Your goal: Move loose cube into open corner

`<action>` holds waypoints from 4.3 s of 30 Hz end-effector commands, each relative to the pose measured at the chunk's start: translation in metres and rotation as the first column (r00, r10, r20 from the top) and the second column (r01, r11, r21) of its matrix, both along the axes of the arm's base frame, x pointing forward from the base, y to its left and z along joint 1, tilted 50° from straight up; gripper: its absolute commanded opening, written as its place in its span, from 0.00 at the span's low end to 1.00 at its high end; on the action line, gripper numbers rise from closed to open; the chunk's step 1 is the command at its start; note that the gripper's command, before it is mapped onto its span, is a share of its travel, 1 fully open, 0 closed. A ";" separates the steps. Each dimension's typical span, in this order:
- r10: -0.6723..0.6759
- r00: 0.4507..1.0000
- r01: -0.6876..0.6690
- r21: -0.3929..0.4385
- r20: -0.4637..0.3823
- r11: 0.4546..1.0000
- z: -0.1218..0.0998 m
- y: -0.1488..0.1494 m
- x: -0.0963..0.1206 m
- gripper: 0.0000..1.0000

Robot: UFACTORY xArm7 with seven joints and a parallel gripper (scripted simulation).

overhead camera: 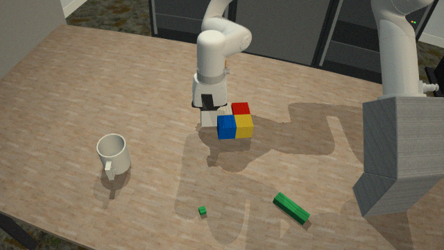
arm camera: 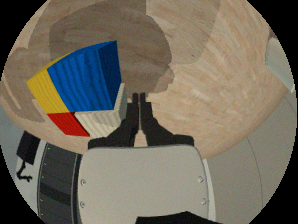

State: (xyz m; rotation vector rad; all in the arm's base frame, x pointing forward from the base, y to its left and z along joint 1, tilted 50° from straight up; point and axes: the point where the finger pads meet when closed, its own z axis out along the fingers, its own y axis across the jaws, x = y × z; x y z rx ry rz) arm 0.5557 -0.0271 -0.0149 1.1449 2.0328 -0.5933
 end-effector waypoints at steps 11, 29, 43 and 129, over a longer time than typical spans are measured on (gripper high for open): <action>0.003 1.000 -0.003 0.002 0.001 1.000 0.000 0.002 0.000 0.00; 0.003 1.000 -0.003 0.002 0.001 1.000 0.000 0.002 0.000 0.00; 0.003 1.000 -0.003 0.002 0.001 1.000 0.001 0.001 -0.001 0.00; 0.003 1.000 -0.003 0.002 0.001 1.000 0.047 0.056 -0.020 0.00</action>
